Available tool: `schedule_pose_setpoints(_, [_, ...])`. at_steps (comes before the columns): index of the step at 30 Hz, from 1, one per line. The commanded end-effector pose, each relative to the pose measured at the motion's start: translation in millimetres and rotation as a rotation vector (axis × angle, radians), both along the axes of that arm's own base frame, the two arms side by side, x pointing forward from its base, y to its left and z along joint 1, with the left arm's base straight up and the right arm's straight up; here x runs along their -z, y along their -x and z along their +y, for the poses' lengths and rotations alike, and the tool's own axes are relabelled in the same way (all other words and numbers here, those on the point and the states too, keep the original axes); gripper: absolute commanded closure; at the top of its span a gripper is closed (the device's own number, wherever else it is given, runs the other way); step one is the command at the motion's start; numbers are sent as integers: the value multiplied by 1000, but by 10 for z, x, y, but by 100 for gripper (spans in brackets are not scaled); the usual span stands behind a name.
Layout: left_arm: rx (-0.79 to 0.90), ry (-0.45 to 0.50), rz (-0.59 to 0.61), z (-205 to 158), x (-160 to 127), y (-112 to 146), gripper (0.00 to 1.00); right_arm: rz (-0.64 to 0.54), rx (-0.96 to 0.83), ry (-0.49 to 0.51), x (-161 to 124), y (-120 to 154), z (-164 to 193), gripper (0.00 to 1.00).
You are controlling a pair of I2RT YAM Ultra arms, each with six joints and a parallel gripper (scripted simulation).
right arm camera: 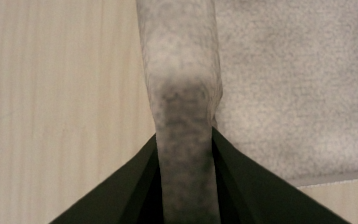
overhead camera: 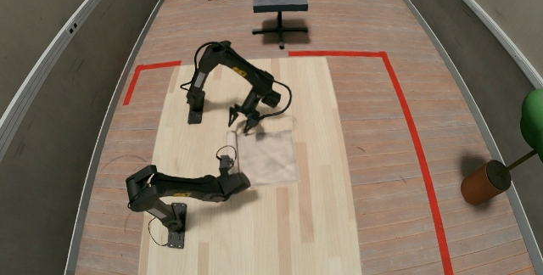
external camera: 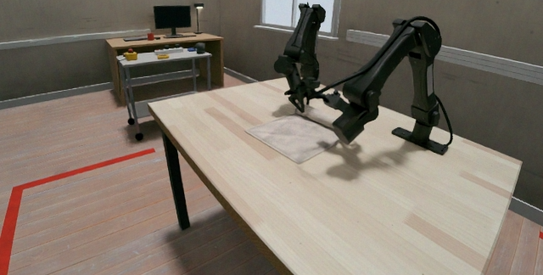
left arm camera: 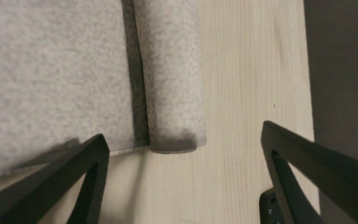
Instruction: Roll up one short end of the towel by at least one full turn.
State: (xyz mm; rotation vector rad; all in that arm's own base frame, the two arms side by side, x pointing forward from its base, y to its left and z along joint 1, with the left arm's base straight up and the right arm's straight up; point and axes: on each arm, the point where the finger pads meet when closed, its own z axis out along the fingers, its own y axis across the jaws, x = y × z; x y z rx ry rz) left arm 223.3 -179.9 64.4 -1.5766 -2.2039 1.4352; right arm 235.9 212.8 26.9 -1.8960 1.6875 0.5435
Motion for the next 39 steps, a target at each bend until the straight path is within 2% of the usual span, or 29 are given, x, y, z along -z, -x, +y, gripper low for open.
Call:
schedule_pose_setpoints(1, [16, 18, -32, -6, -120, -17, 14, 159, -11, 9, -36, 54, 6, 73])
schedule_pose_setpoints(5, [10, 13, -137, -45, -125, 20, 12, 281, -10, 24, -49, 54, 6, 73])
schedule_pose_setpoints(10, [-4, 3, -346, -123, -135, 93, 10, 437, -10, 43, -66, 54, 6, 73])
schedule_pose_setpoints(12, [-4, 3, -346, -123, -135, 93, 10, 437, -10, 43, -66, 54, 6, 73])
schedule_pose_setpoints(22, [-36, -22, -846, -310, -160, 267, 6, 718, -8, 77, -96, 54, 6, 73])
schedule_pose_setpoints(27, [-49, -31, -1041, -383, -170, 336, 4, 823, -7, 90, -107, 54, 6, 73])
schedule_pose_setpoints(29, [-49, -31, -1041, -383, -170, 336, 4, 823, -7, 90, -107, 54, 6, 73])
schedule_pose_setpoints(34, [-55, -36, -1137, -418, -174, 369, 3, 889, -6, 98, -114, 54, 6, 73])
schedule_pose_setpoints(39, [-54, -35, -1140, -417, -175, 369, 2, 906, -6, 101, -112, 54, 6, 73])
